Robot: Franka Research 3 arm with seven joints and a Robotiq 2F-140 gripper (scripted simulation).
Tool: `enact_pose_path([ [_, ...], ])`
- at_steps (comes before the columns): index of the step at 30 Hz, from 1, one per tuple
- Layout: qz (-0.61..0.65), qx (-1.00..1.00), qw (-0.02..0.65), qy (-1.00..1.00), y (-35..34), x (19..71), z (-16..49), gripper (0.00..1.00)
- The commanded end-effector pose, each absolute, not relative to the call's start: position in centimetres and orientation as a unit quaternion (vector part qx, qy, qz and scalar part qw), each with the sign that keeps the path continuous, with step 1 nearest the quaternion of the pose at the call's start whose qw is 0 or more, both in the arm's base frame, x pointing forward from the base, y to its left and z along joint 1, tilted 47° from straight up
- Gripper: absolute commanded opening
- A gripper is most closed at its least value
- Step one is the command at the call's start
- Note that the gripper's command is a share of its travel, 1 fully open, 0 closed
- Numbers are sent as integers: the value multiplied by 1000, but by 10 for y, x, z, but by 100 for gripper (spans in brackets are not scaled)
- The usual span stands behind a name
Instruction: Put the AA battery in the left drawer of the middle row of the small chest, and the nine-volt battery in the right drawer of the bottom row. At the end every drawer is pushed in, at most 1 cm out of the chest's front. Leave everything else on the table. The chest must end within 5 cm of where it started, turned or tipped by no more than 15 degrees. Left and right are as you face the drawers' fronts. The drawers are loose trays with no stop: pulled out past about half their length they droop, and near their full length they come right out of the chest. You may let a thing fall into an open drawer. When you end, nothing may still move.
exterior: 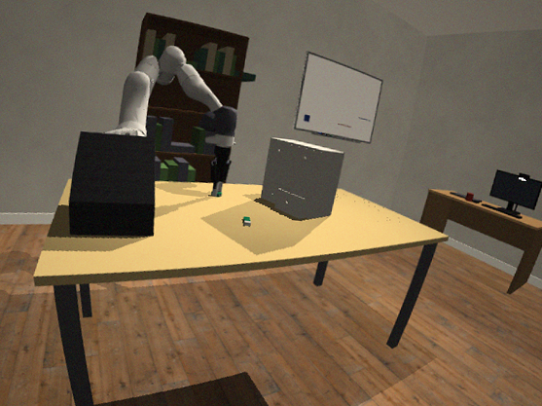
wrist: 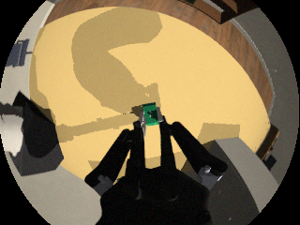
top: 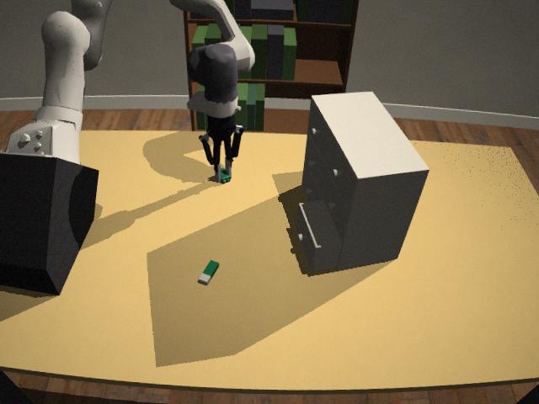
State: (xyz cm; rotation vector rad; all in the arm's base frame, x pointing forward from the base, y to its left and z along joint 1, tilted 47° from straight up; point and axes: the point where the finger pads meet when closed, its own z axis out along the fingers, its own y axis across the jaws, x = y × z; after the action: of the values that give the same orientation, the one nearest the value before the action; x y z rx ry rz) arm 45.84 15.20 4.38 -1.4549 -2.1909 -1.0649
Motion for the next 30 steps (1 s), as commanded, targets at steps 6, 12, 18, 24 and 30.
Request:
enact_pose_path([
  [6,-371,-505,150,-764,152,459,45,14],
  [12,-371,-505,150,-764,115,452,79,14],
  [18,-371,-505,150,-764,81,445,111,14],
  [24,-371,-505,150,-764,81,445,111,14],
  [30,-372,-502,148,-767,80,446,111,14],
])
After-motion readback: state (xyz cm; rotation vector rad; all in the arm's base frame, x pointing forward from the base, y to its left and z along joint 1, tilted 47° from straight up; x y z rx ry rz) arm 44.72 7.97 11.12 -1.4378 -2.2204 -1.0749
